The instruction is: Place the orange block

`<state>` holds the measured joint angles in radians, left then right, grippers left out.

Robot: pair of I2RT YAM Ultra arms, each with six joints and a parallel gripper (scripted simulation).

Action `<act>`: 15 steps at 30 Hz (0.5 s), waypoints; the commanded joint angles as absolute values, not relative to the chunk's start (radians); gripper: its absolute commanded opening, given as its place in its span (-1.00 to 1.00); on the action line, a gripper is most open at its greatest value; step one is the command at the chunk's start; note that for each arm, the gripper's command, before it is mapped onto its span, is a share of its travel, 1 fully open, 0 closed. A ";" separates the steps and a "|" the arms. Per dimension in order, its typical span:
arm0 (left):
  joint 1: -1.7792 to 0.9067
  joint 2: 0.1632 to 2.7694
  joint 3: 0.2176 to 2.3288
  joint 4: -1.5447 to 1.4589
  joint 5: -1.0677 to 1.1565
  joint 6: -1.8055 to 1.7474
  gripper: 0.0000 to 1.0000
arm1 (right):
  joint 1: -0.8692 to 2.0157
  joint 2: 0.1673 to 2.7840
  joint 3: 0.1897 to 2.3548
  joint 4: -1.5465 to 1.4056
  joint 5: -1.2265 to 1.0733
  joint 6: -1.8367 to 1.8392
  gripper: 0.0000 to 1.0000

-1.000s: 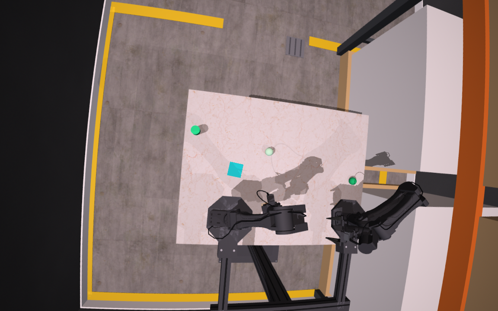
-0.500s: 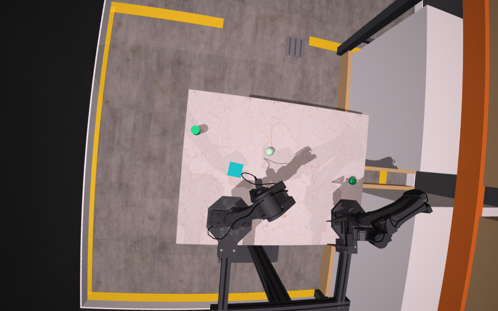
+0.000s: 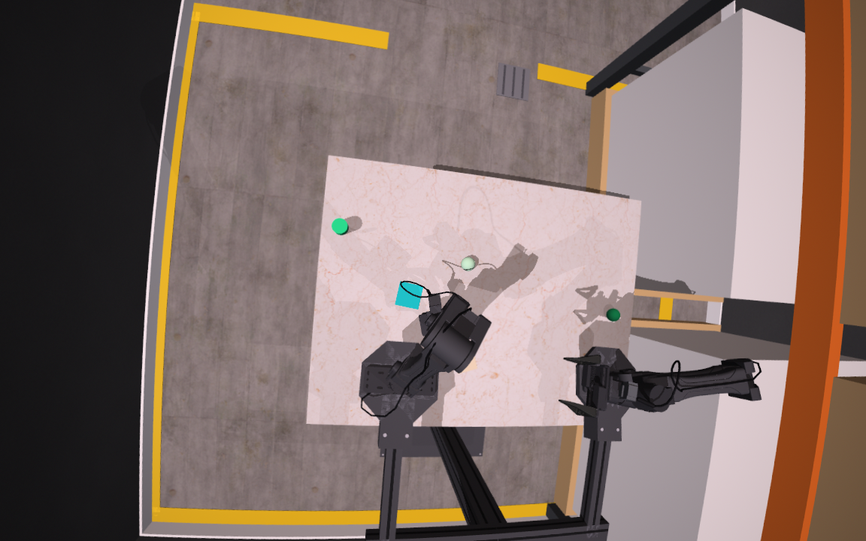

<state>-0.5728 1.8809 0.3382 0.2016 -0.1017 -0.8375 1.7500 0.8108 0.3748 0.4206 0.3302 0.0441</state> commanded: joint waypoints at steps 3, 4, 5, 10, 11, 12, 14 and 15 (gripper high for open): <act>-0.440 1.849 0.374 0.164 -0.050 -0.672 -0.47 | 1.641 1.023 0.413 0.652 0.244 -0.029 1.00; -0.415 1.847 0.379 0.159 -0.044 -0.652 -0.47 | 1.621 1.068 0.416 0.679 0.237 -0.037 1.00; -0.389 1.846 0.385 0.154 -0.039 -0.633 -0.47 | 1.601 1.114 0.418 0.705 0.230 -0.045 1.00; -0.318 1.842 0.402 0.141 -0.023 -0.573 -0.47 | 1.546 1.256 0.424 0.781 0.211 -0.067 1.00; -0.294 1.843 0.411 0.132 -0.015 -0.542 -0.47 | 1.529 1.337 0.427 0.829 0.203 -0.077 1.00; -0.275 1.842 0.415 0.128 -0.016 -0.512 -0.47 | 1.513 1.392 0.428 0.840 0.198 -0.082 1.00; -0.240 1.840 0.425 0.120 -0.030 -0.442 -0.47 | 1.481 1.483 0.426 0.880 0.188 -0.095 1.00; -0.223 1.839 0.430 0.115 -0.034 -0.402 -0.47 | 1.465 1.529 0.426 0.902 0.183 -0.102 1.00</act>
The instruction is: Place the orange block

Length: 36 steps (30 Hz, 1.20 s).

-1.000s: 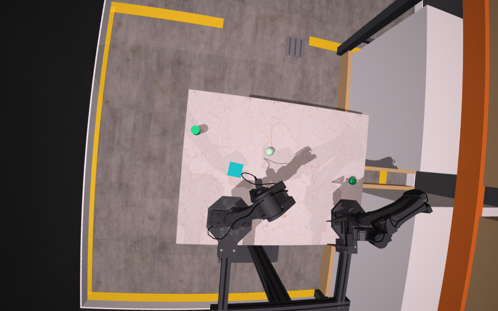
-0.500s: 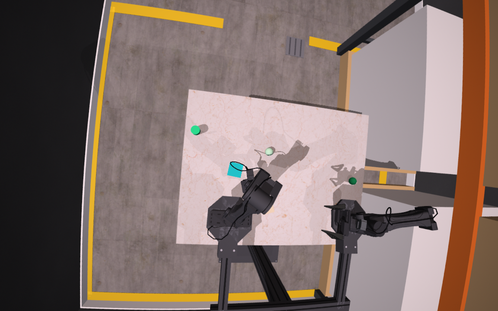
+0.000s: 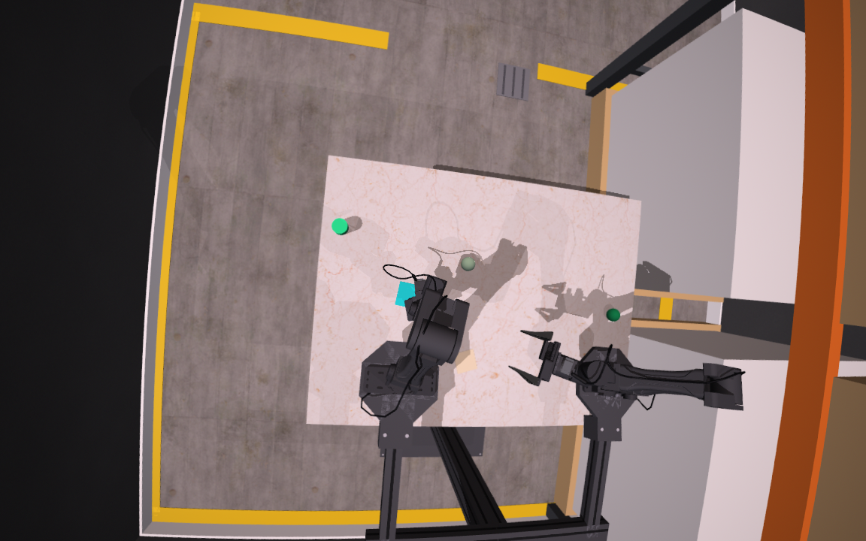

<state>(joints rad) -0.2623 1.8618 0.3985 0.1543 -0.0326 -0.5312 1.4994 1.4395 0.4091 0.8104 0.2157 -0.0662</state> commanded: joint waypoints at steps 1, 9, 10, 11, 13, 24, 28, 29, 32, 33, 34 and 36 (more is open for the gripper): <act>-0.209 1.838 0.435 0.111 -0.038 -0.365 -0.47 | 1.451 1.576 0.427 0.922 0.179 -0.108 1.00; -0.141 1.835 0.472 0.080 -0.086 -0.042 -0.47 | 1.364 1.964 0.440 1.050 0.153 -0.147 1.00; -0.140 1.835 0.473 0.078 -0.085 -0.024 -0.47 | 1.361 1.989 0.446 1.061 0.152 -0.150 1.00; -0.140 1.835 0.473 0.078 -0.085 -0.024 -0.47 | 1.361 1.989 0.446 1.061 0.152 -0.150 1.00; -0.142 1.836 0.475 0.075 -0.068 -0.009 -0.47 | 1.366 2.001 0.446 1.074 0.151 -0.152 1.00; -0.126 1.852 0.495 0.072 -0.053 0.002 -0.47 | 1.365 2.000 0.449 1.083 0.149 -0.151 1.00; -0.126 1.893 0.499 0.112 -0.052 0.003 -0.47 | 1.365 2.000 0.449 1.083 0.149 -0.151 1.00; -0.126 1.893 0.499 0.112 -0.052 0.003 -0.47 | 1.365 2.000 0.449 1.083 0.149 -0.151 1.00; -0.125 1.931 0.505 0.144 -0.053 0.003 -0.47 | 1.365 2.001 0.450 1.075 0.149 -0.151 1.00; -0.125 1.941 0.507 0.153 -0.053 0.004 -0.47 | 1.365 2.001 0.450 1.075 0.149 -0.151 1.00; -0.125 1.951 0.508 0.160 -0.053 0.004 -0.47 | 1.365 2.001 0.450 1.075 0.149 -0.151 1.00; -0.125 1.967 0.510 0.174 -0.053 0.004 -0.47 | 1.365 2.001 0.450 1.075 0.149 -0.151 1.00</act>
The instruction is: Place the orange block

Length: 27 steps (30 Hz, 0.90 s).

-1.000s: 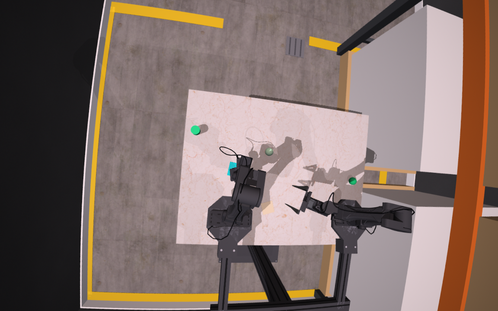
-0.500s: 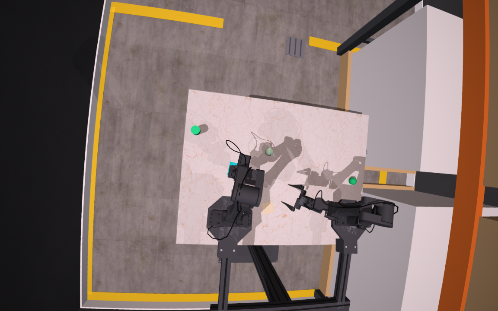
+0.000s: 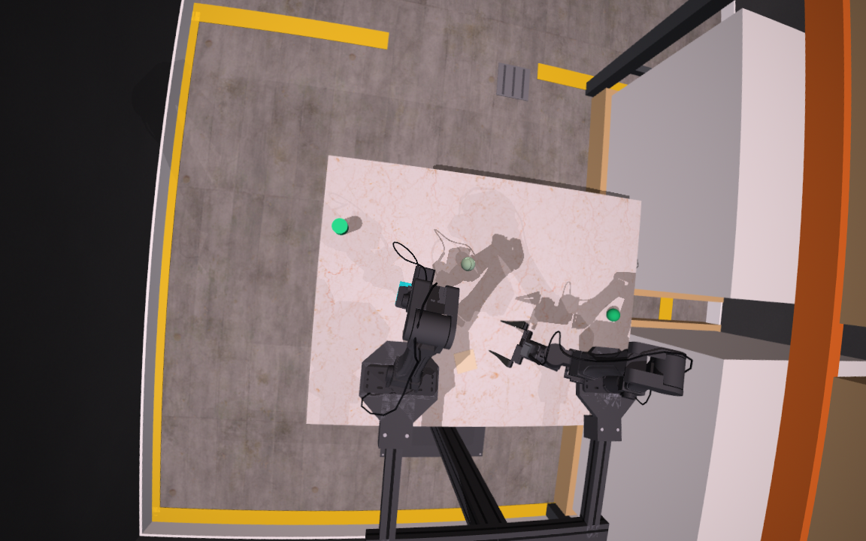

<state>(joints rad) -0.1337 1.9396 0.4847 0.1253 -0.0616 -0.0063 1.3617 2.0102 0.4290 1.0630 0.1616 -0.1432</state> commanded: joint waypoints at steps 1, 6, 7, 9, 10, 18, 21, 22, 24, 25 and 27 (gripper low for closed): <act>-0.125 1.975 0.512 0.181 -0.053 0.003 -0.47 | 1.365 2.002 0.439 1.070 0.157 -0.145 1.00; -0.125 2.015 0.518 0.214 -0.053 0.002 -0.47 | 1.365 2.002 0.439 1.070 0.157 -0.145 1.00; -0.125 2.023 0.519 0.221 -0.053 0.002 -0.47 | 1.365 2.002 0.439 1.070 0.157 -0.145 1.00; -0.125 2.031 0.521 0.228 -0.053 0.002 -0.47 | 1.365 2.002 0.439 1.070 0.157 -0.145 1.00; -0.125 2.031 0.521 0.228 -0.053 0.002 -0.47 | 1.365 2.002 0.439 1.070 0.157 -0.145 1.00; -0.133 2.067 0.509 0.263 -0.055 -0.006 -0.47 | 1.365 2.002 0.439 1.070 0.157 -0.145 1.00; -0.133 2.076 0.519 0.274 -0.055 -0.006 -0.47 | 1.365 2.002 0.439 1.070 0.157 -0.145 1.00; -0.133 2.077 0.519 0.275 -0.055 -0.006 -0.47 | 1.365 2.002 0.439 1.070 0.157 -0.145 1.00; -0.133 2.082 0.521 0.279 -0.055 -0.006 -0.47 | 1.365 2.002 0.439 1.070 0.157 -0.145 1.00; -0.133 2.087 0.522 0.283 -0.055 -0.005 -0.47 | 1.365 2.002 0.439 1.070 0.157 -0.145 1.00; -0.133 2.087 0.522 0.283 -0.055 -0.005 -0.47 | 1.365 2.002 0.439 1.070 0.157 -0.145 1.00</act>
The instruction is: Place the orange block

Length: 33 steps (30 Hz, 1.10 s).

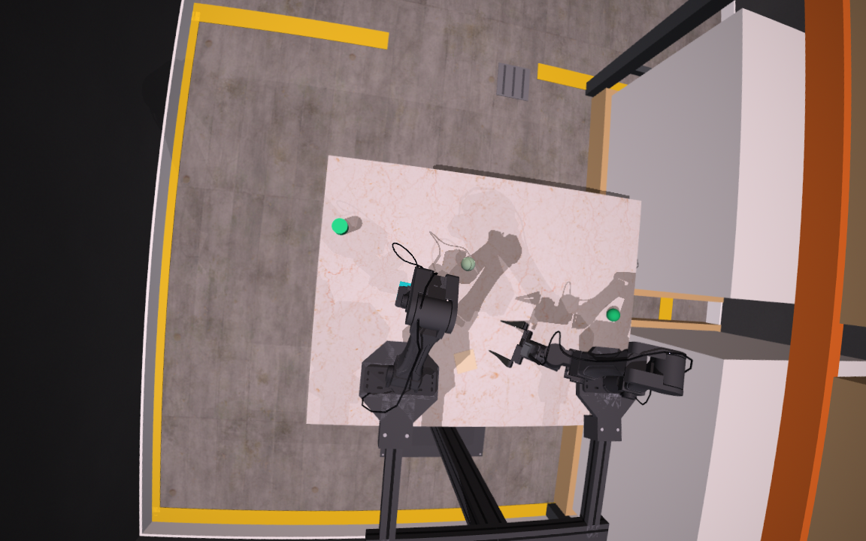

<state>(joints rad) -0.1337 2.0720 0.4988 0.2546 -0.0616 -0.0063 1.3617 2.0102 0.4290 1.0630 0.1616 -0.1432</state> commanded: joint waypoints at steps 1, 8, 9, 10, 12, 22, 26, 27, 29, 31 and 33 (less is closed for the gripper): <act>-0.132 2.088 0.522 0.284 -0.055 -0.005 -0.47 | 1.365 2.002 0.439 1.070 0.157 -0.145 1.00; -0.126 2.109 0.527 0.299 -0.054 0.000 -0.47 | 1.365 2.002 0.439 1.070 0.157 -0.145 1.00; -0.126 2.109 0.527 0.299 -0.054 0.000 -0.47 | 1.365 2.002 0.439 1.070 0.157 -0.145 1.00; -0.125 2.114 0.529 0.303 -0.054 0.001 -0.47 | 1.365 2.002 0.439 1.070 0.157 -0.145 1.00; -0.125 2.119 0.530 0.307 -0.053 0.002 -0.47 | 1.365 2.002 0.439 1.070 0.157 -0.145 1.00; -0.124 2.143 0.537 0.323 -0.052 0.004 -0.47 | 1.365 2.002 0.439 1.070 0.157 -0.145 1.00; -0.124 2.126 0.524 0.305 -0.053 0.001 -0.47 | 1.365 2.002 0.439 1.070 0.157 -0.145 1.00; -0.124 2.126 0.524 0.305 -0.053 0.001 -0.47 | 1.365 2.002 0.439 1.070 0.157 -0.145 1.00; -0.124 2.126 0.524 0.305 -0.053 0.001 -0.47 | 1.365 2.002 0.439 1.070 0.157 -0.145 1.00; -0.124 2.126 0.524 0.305 -0.053 0.001 -0.47 | 1.365 2.002 0.439 1.070 0.157 -0.145 1.00; -0.124 2.126 0.524 0.305 -0.053 0.001 -0.24 | 1.365 2.002 0.439 1.070 0.157 -0.145 1.00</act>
